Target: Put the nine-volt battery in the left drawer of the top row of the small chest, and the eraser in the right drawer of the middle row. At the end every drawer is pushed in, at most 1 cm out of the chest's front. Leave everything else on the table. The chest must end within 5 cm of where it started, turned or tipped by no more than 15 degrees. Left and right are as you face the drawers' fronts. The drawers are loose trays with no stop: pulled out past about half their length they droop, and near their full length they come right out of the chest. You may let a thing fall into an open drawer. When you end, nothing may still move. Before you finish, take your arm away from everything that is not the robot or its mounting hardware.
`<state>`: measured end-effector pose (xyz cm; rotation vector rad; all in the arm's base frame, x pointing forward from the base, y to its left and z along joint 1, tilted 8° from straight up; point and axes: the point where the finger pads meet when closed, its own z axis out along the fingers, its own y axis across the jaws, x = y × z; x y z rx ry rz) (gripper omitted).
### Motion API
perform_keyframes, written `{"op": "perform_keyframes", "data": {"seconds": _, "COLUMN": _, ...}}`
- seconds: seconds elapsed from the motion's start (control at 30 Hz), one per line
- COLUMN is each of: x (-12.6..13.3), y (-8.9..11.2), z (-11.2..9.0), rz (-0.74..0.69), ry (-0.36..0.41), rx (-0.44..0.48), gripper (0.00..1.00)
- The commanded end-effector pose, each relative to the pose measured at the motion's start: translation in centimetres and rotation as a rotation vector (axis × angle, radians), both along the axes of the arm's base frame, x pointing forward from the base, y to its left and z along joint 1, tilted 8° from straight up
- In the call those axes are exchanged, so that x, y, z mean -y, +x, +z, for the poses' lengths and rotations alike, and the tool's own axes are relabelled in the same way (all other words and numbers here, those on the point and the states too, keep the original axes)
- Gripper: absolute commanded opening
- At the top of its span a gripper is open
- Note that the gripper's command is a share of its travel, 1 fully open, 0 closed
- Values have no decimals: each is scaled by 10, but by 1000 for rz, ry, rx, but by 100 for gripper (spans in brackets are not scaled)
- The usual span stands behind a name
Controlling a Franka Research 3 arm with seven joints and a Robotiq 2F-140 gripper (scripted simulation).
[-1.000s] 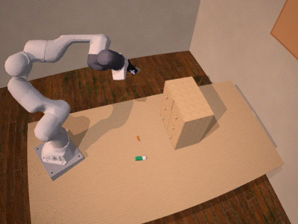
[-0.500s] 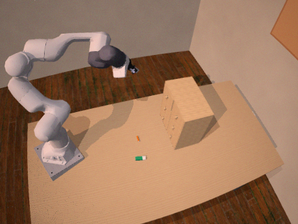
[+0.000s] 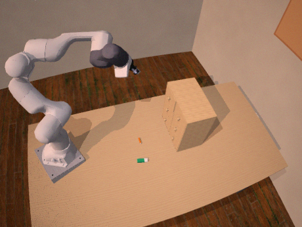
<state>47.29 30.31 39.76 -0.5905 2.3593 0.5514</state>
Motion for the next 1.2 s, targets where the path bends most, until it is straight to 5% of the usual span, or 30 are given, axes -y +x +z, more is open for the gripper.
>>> {"op": "perform_keyframes", "data": {"seconds": 0.0, "x": 4, "y": -7, "z": -3, "rz": -16, "ry": -5, "rx": -59, "gripper": 0}}
{"op": "perform_keyframes", "data": {"seconds": 1.17, "x": 17, "y": -16, "z": -1, "rz": -27, "ry": -46, "rx": -125, "gripper": 0}}
